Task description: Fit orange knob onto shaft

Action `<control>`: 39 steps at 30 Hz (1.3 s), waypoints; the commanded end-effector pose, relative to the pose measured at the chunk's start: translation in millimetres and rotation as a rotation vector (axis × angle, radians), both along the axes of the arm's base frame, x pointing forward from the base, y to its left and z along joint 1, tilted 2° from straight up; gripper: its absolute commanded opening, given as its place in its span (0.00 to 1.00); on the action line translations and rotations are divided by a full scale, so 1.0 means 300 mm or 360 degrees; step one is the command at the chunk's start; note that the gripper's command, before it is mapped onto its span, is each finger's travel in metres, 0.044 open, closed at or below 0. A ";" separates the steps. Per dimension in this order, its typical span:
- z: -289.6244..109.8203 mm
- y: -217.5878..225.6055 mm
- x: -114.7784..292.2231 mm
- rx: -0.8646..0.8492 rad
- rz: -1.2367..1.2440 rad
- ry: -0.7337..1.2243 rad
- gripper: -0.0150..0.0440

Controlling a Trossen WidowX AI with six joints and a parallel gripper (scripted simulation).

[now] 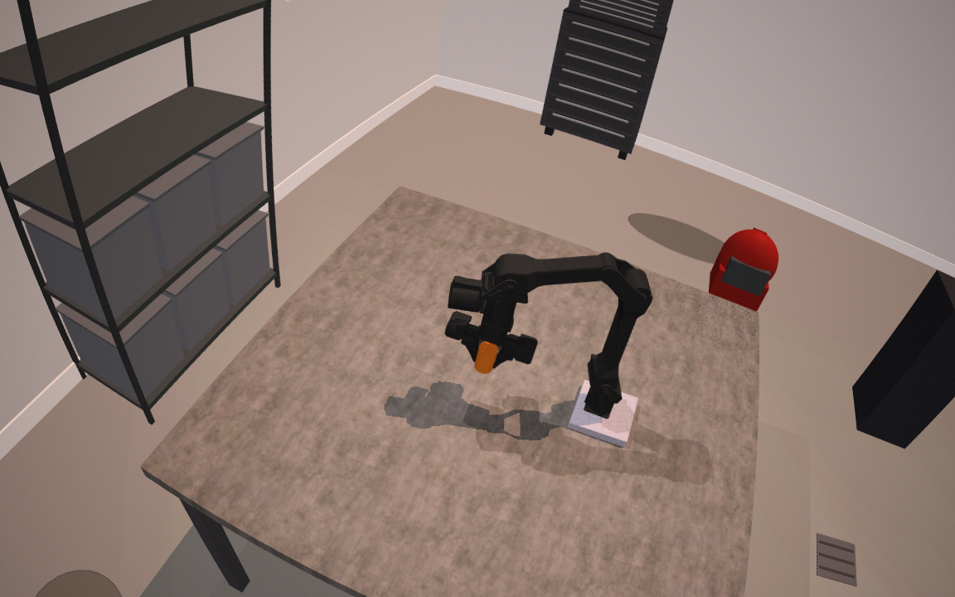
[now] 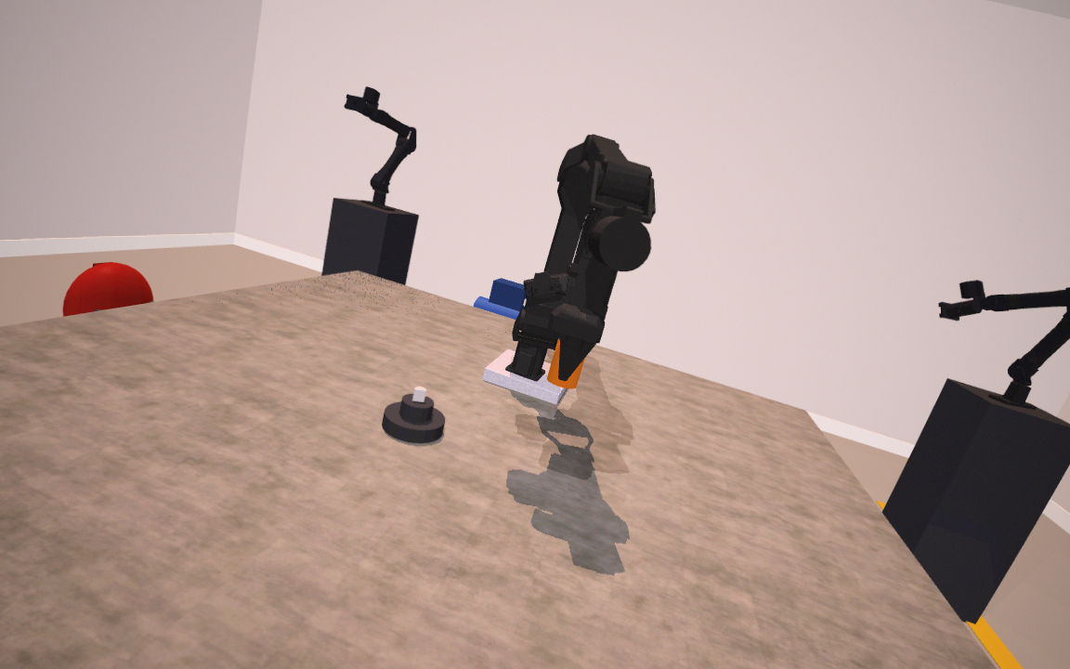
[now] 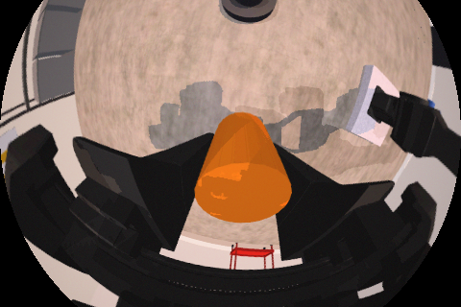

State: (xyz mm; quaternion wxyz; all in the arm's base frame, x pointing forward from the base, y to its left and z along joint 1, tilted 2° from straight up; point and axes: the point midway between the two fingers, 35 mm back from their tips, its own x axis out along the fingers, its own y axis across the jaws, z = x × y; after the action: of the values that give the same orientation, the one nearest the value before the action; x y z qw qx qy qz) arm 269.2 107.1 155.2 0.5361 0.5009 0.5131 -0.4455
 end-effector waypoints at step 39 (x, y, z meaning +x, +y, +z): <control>-0.400 0.023 0.060 -0.0008 -0.0007 0.0059 0.48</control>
State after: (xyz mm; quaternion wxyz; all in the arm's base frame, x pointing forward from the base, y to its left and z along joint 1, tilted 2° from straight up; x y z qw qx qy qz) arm 287.0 113.8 35.2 0.5266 0.4922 0.5208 -0.4573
